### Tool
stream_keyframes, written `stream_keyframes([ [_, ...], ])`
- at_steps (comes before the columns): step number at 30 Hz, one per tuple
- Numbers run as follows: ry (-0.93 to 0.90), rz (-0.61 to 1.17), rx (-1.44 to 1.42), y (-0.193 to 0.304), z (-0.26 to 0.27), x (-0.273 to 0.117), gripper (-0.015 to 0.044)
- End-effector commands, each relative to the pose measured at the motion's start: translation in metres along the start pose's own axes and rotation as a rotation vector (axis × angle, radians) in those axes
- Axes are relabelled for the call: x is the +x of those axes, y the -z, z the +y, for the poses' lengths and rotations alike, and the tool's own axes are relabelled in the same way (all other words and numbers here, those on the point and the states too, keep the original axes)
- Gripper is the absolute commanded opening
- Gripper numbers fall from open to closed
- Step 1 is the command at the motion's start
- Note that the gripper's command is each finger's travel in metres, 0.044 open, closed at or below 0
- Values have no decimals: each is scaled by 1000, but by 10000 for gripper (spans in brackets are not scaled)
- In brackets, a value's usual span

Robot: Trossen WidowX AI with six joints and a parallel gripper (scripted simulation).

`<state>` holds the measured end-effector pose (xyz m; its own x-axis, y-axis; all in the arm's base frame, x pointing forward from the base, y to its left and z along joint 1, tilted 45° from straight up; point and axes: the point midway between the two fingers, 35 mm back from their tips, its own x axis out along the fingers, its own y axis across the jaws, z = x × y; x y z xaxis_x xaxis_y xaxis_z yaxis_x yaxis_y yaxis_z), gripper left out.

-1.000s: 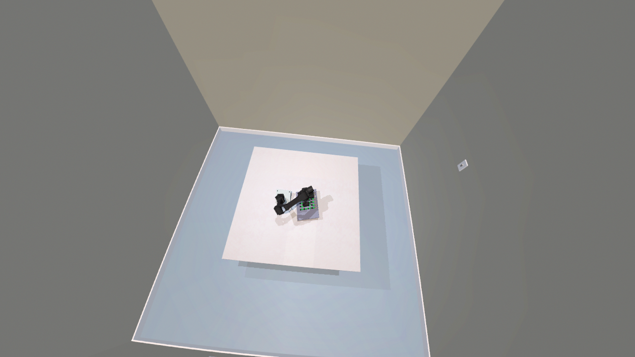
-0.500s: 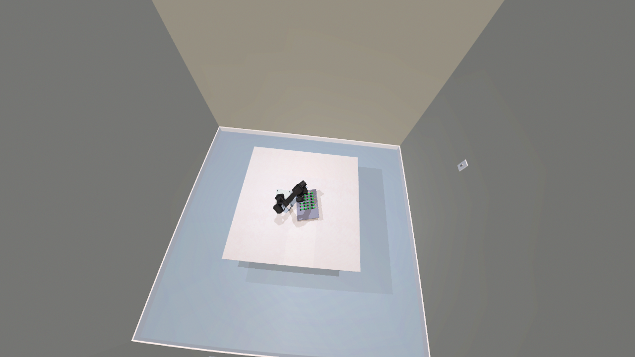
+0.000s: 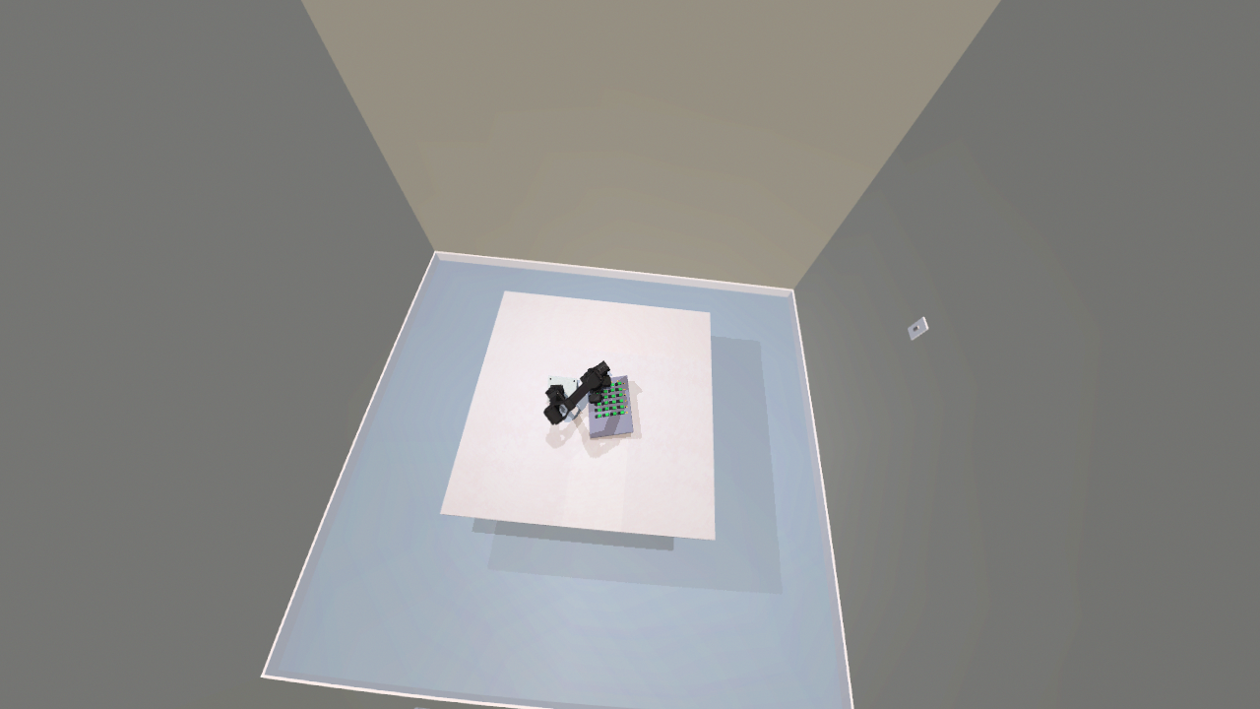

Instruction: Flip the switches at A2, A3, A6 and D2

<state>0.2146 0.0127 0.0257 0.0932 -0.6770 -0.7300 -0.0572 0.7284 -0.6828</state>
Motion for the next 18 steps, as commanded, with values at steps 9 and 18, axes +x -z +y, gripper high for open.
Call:
stream_keyframes([
  [9,5,0,-6,0,-1,14,0],
  [18,5,0,-6,0,-1,14,0],
])
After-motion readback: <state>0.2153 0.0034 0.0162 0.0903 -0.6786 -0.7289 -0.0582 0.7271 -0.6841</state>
